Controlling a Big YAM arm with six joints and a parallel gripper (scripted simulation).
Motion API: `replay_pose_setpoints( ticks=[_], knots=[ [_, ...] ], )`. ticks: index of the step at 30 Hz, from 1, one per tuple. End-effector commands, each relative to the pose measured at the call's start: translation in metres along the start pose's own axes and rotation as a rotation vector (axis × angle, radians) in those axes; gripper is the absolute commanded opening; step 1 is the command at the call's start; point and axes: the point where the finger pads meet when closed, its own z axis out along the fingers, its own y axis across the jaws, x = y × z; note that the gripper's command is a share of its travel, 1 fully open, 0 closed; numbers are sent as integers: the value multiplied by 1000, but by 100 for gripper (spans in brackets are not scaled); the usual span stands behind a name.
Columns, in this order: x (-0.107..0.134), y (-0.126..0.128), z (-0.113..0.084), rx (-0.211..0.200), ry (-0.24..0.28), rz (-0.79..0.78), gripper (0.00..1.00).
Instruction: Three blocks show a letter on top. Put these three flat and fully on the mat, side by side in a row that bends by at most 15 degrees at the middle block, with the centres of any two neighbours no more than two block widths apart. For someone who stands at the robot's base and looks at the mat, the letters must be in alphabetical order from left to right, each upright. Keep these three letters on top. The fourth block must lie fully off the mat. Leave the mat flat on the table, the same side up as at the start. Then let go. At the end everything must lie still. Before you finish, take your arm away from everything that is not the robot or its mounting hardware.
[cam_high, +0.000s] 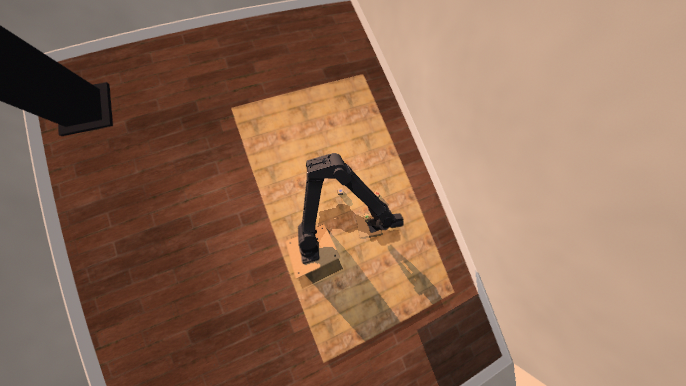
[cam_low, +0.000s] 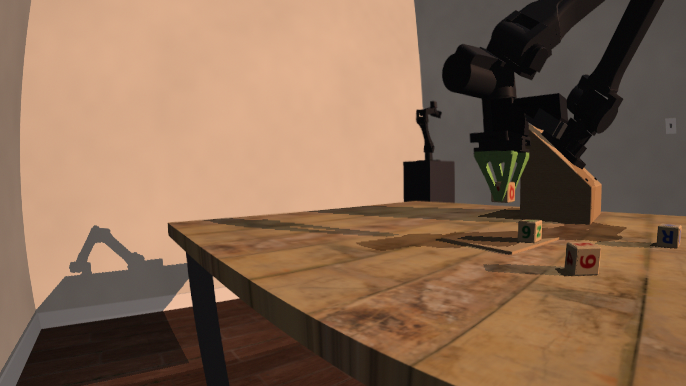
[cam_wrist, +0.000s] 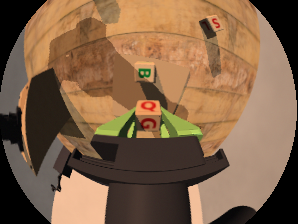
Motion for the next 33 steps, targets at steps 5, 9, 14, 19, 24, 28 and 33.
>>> replay_pose_setpoints(
  ticks=[5,9,14,19,24,28,33],
  knots=[
    [0,2,38,-5,-2,12,26],
    [0,2,51,-6,-2,13,26],
    [0,2,56,-6,-2,13,26],
    [0,-1,53,8,-1,13,26],
    [0,0,53,3,-1,18,26],
    [0,0,53,3,-1,16,26],
    [0,0,53,3,-1,16,26]
  ],
)
